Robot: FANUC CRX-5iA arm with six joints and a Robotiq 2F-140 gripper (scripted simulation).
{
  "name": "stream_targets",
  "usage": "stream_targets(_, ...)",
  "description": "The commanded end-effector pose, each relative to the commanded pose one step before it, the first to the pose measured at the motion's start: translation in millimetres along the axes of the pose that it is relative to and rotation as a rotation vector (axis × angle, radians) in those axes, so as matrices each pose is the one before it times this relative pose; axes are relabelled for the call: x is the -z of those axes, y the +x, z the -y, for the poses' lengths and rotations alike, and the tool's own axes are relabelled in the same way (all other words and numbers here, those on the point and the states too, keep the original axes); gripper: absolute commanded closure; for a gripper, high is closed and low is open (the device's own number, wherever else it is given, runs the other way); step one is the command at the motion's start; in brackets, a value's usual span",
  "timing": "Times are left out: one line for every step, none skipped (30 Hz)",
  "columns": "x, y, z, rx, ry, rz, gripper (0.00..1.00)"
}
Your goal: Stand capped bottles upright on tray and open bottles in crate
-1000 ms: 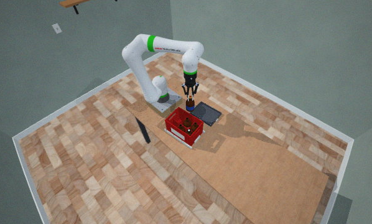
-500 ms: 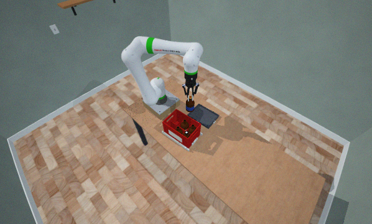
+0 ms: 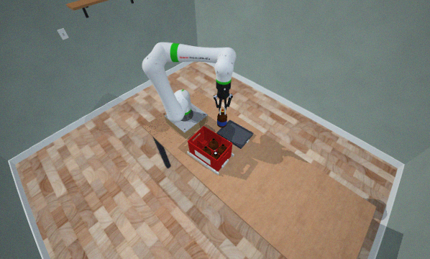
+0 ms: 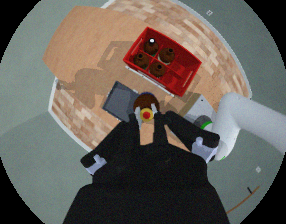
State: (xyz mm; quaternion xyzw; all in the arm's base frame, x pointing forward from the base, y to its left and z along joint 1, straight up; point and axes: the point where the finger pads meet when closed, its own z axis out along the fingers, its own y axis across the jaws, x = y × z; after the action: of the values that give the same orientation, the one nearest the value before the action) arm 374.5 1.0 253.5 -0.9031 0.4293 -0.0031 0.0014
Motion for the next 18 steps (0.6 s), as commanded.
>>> stream_targets(0.21, -2.13, 2.82, -0.00015, 0.00027, -0.00045, 1.00)
stream_targets(0.00, 0.00, 0.00, 0.00000, 0.00000, 0.00000, 1.00)
stream_targets(0.00, -0.90, 1.07, -0.00028, 0.00019, 0.00015, 1.00)
stream_targets(0.00, -1.29, 1.53, 0.00002, -0.00001, -0.00001, 1.00)
stream_targets(0.00, -1.29, 1.53, 0.00002, -0.00001, -0.00001, 1.00)
stream_targets(0.00, -1.29, 1.53, 0.00002, -0.00001, -0.00001, 1.00)
stream_targets(0.00, -1.29, 1.53, 0.00002, -0.00001, -0.00001, 1.00)
stream_targets(0.00, -1.29, 1.53, 0.00002, -0.00001, -0.00001, 1.00)
stream_targets(0.00, -1.29, 1.53, 0.00002, -0.00001, -0.00001, 1.00)
stream_targets(0.00, -1.29, 1.53, 0.00002, -0.00001, -0.00001, 1.00)
stream_targets(0.00, -1.29, 1.53, 0.00002, -0.00001, -0.00001, 1.00)
stream_targets(0.00, -1.29, 1.53, 0.00002, -0.00001, -0.00001, 1.00)
stream_targets(0.00, -1.29, 1.53, 0.00002, -0.00001, -0.00001, 1.00)
stream_targets(0.00, -1.29, 1.53, 0.00002, -0.00001, -0.00001, 1.00)
stream_targets(0.00, -1.29, 1.53, 0.00002, -0.00001, -0.00001, 1.00)
stream_targets(0.00, -1.29, 1.53, 0.00002, -0.00001, -0.00001, 1.00)
stream_targets(0.00, -1.29, 1.53, 0.00002, -0.00001, -0.00001, 1.00)
stream_targets(0.00, 0.00, 0.00, 0.00000, 0.00000, 0.00000, 1.00)
